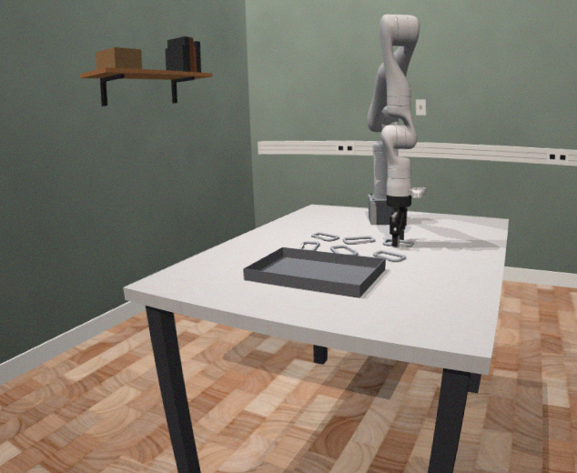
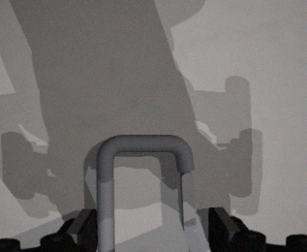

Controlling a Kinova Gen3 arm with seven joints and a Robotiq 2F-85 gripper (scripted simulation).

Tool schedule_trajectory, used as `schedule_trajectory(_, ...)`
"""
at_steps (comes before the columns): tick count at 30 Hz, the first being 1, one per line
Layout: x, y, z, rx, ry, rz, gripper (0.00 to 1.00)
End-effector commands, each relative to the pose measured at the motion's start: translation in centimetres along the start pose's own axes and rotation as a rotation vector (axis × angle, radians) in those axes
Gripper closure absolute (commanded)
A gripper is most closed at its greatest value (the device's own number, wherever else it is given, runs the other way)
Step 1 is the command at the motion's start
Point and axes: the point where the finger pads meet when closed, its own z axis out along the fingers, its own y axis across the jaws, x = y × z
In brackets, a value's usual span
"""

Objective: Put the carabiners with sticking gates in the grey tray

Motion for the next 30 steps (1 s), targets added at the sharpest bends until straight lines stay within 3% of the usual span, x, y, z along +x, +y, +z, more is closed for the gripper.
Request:
schedule_trajectory(1,0.01,0.04,0.03,-0.001,0.000,0.000,0.33)
schedule_trajectory(30,0.01,0.03,-0.05,-0.001,0.000,0.000,0.37)
